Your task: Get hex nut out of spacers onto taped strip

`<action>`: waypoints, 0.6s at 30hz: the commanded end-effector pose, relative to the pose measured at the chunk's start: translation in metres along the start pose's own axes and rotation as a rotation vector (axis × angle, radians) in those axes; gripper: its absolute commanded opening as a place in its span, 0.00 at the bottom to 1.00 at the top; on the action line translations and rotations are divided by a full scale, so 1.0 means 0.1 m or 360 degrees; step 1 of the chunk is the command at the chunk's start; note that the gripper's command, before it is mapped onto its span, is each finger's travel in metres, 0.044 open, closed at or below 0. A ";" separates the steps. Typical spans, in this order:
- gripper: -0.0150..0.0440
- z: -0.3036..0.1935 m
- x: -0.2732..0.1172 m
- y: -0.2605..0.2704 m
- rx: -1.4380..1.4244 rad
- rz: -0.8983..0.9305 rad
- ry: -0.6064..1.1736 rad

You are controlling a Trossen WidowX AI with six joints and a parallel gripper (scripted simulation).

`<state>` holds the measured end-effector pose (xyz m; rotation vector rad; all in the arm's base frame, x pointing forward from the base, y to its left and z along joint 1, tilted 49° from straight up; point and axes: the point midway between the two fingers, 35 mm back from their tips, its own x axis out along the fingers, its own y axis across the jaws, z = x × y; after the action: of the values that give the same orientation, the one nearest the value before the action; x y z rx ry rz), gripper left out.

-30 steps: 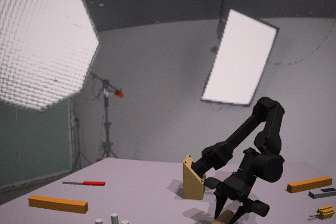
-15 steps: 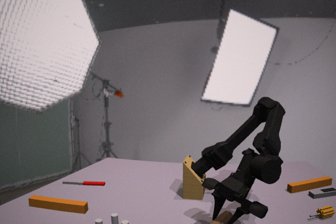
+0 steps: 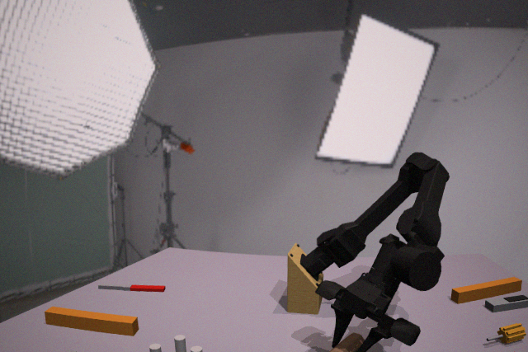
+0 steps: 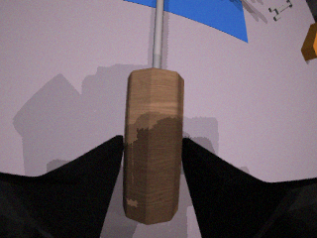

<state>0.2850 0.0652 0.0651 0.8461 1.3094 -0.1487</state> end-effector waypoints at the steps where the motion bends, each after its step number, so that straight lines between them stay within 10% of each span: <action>1: 0.25 0.06 -0.01 0.03 -0.0012 0.0014 -0.0020; 18: 0.25 0.15 0.03 0.04 -0.0014 0.0015 -0.0021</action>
<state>0.2942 0.0610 0.0615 0.8445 1.3087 -0.1489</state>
